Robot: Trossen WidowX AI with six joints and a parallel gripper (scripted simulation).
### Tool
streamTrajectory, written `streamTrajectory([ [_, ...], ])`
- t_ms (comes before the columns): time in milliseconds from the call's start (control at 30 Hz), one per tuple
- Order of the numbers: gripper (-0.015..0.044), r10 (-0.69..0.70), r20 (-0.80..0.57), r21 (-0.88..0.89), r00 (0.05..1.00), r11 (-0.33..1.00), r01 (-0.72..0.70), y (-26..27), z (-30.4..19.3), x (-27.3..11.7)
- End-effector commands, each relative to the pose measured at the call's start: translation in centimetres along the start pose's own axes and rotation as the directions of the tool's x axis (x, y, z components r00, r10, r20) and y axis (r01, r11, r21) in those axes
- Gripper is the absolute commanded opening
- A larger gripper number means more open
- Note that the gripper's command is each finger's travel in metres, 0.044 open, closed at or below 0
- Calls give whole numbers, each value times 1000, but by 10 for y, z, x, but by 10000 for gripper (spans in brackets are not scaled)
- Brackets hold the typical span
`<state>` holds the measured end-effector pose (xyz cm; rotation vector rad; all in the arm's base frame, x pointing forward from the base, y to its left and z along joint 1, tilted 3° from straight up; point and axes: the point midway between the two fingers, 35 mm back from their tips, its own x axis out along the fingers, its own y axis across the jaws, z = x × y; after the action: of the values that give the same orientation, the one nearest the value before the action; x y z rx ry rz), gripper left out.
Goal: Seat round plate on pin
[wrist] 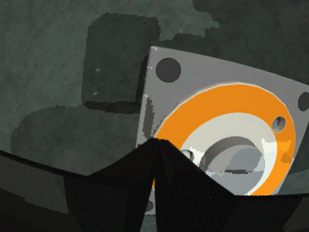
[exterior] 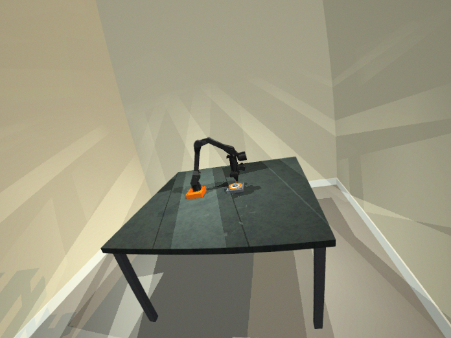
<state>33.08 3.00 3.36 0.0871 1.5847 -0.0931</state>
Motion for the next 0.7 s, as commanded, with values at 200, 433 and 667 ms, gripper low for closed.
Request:
streamTrajectory([
  [200,0,2,-8,4,1000,1000,-2,1,-2,-17],
  [433,0,2,-8,4,1000,1000,-2,-2,-9,-42],
  [667,0,-2,-10,2,1000,1000,2,-2,-9,-36],
])
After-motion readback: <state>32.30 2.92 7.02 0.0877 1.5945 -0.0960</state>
